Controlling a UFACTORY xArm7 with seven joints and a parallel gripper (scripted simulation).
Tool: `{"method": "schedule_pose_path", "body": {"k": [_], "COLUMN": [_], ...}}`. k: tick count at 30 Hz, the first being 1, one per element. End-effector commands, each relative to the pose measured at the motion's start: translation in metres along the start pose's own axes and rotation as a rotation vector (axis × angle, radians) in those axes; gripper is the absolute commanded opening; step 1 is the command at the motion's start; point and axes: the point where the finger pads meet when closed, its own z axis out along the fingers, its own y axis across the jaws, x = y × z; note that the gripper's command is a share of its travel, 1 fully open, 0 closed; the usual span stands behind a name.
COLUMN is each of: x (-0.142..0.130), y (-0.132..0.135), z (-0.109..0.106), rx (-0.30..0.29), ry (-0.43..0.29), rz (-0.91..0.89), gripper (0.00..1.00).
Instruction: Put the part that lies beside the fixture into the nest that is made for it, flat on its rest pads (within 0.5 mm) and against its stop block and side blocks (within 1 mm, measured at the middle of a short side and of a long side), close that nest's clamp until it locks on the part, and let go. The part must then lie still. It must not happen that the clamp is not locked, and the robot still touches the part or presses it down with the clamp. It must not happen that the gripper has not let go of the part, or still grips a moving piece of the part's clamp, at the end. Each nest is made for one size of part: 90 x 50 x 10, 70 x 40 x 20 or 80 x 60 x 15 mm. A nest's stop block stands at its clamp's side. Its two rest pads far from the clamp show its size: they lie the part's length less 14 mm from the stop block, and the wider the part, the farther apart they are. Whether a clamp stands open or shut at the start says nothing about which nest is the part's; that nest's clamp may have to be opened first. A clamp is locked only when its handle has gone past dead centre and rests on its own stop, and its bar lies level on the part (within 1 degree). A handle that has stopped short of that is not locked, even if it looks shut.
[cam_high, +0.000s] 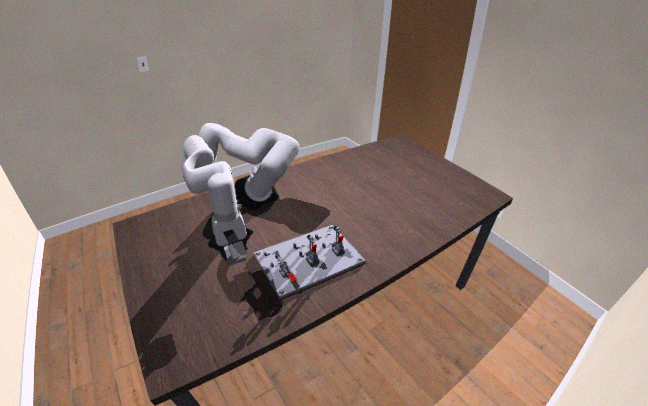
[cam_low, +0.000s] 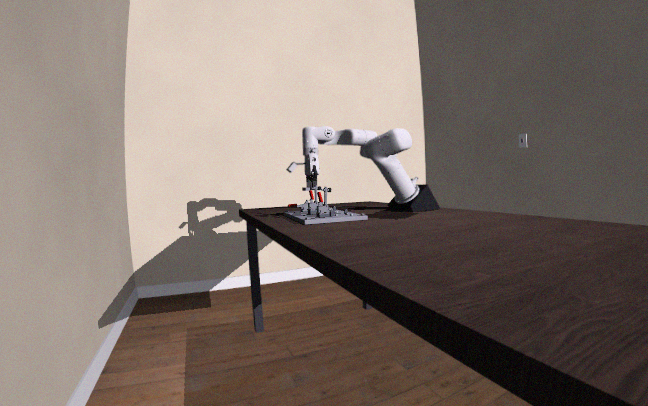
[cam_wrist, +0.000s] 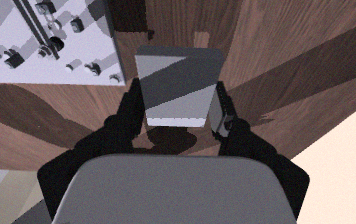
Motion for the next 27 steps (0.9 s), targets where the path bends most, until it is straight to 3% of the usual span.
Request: {"method": "schedule_pose_path", "body": {"k": [1,27], "x": [-0.0027,-0.0083], "y": [0.0008,0.0008], "z": [0.0025,0.0094], "rx": [-0.003,-0.003], "ry": [0.002,0.002], "rz": [0.001,0.001], "gripper": [0.0,0.0]}}
